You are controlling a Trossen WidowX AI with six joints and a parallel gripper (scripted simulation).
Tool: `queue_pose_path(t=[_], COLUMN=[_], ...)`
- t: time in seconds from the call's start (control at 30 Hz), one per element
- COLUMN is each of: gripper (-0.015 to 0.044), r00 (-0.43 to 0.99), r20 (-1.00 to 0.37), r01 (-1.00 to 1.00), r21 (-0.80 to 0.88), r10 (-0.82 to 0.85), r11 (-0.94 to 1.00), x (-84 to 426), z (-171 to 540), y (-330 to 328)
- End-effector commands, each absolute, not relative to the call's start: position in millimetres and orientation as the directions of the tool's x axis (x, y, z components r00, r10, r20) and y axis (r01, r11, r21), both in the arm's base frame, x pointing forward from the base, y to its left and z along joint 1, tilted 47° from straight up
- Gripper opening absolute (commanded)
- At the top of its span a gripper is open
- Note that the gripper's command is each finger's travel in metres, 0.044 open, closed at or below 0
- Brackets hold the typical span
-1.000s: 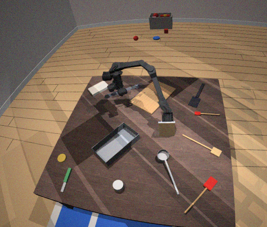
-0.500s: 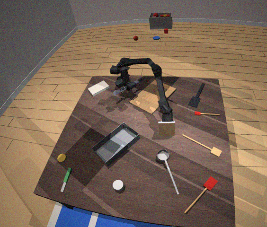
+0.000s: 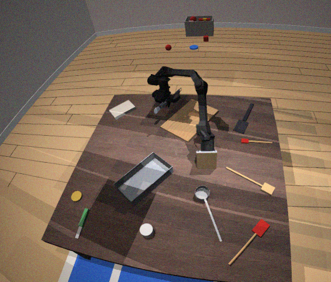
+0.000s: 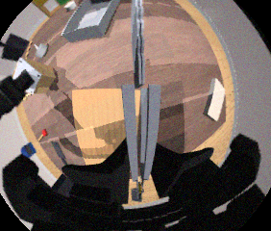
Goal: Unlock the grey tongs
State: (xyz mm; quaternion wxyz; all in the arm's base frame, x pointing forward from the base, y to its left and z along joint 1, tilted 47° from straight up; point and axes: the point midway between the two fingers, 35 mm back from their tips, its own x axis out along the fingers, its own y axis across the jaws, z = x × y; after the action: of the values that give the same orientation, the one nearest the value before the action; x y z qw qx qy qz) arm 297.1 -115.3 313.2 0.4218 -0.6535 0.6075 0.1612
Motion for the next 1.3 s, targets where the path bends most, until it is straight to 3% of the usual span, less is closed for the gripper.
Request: queue_pose_path(t=[0.0,0.6,1.0,1.27], gripper=[-0.0150,-0.0150,-0.0150,-0.0150], r00=[0.226,0.234,0.239,0.290], r20=[-0.716,-0.675,-0.667,-0.563], r01=[-0.946,-0.969,-0.968,-0.954], r21=[-0.323,-0.106,-0.103,-0.102], r10=[-0.661,-0.700,-0.706,-0.774], r11=[0.027,-0.223,-0.229,-0.283], x=[284,224,225,244], z=[327,367,368,370], y=[-126,-162,-163,-170])
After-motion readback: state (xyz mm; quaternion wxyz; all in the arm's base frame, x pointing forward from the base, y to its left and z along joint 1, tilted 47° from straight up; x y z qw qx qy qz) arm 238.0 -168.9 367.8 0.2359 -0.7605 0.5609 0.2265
